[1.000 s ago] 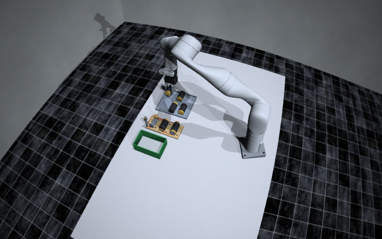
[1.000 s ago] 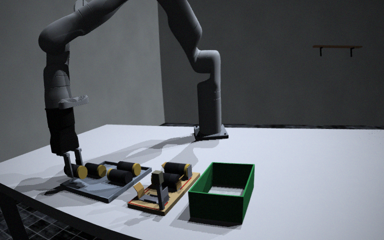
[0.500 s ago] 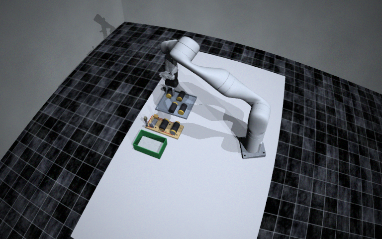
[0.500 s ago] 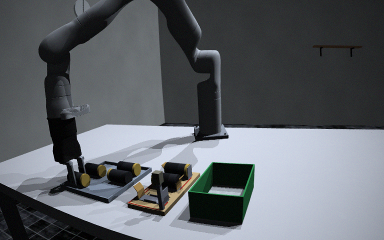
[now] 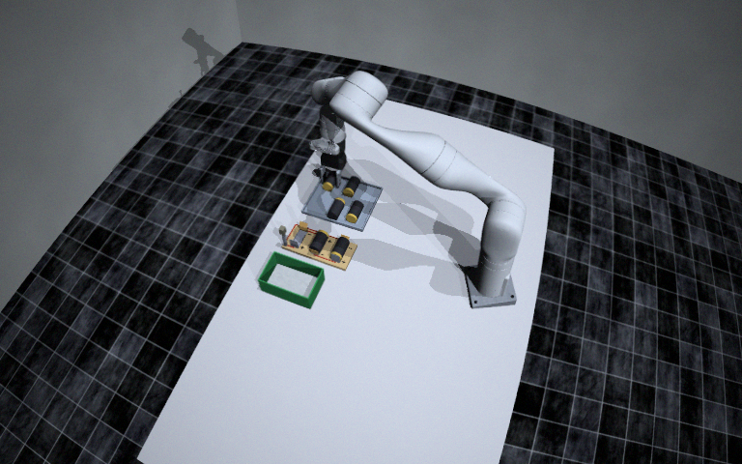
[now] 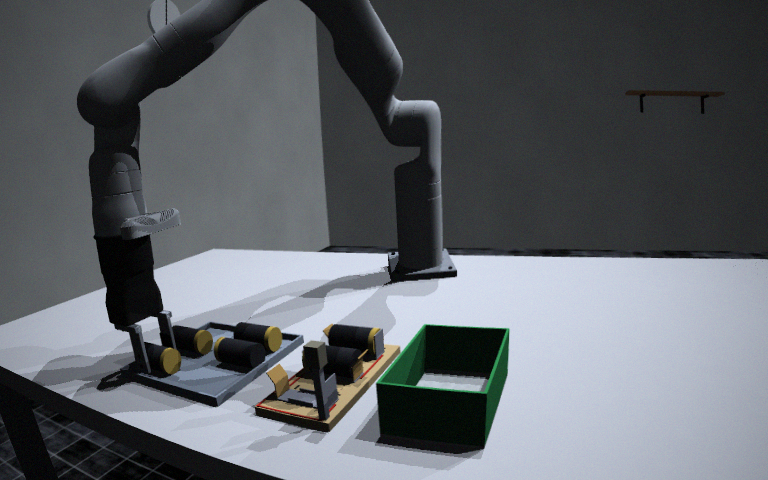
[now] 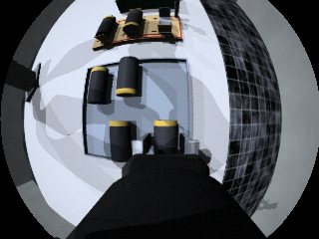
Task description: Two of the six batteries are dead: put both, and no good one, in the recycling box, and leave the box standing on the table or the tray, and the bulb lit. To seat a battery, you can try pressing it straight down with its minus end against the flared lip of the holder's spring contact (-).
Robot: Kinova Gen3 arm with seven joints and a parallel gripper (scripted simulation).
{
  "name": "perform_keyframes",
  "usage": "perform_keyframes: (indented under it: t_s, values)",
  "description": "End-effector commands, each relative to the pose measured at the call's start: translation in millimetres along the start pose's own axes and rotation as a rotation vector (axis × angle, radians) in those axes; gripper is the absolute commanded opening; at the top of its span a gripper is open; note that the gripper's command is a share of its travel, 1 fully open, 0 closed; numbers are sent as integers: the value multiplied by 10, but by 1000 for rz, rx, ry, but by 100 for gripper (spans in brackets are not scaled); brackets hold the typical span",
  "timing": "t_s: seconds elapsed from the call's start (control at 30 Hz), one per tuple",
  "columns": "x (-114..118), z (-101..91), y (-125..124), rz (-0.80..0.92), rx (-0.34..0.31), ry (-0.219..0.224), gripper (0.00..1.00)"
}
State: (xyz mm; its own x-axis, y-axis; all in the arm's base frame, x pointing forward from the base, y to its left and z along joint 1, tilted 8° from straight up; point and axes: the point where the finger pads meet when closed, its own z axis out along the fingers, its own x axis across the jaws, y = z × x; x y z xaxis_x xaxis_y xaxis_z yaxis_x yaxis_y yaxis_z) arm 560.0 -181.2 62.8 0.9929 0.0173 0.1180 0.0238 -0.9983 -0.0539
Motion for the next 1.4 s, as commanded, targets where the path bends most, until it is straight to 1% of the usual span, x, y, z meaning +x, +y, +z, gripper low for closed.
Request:
perform_keyframes:
  t_s: [0.0,0.4,0.53,0.83,0.9,1.07,1.3,1.37]
  values:
    - [7,-12,3,0,-1,2,90]
    - [7,-34,3,0,-1,2,90]
    - [6,-142,3,0,-1,2,90]
    - [6,-543,3,0,-1,2,90]
    - [6,-543,3,0,-1,2,90]
    - [5,-653,3,0,-1,2,90]
    - [5,-664,3,0,-1,2,90]
    - [5,-702,3,0,-1,2,90]
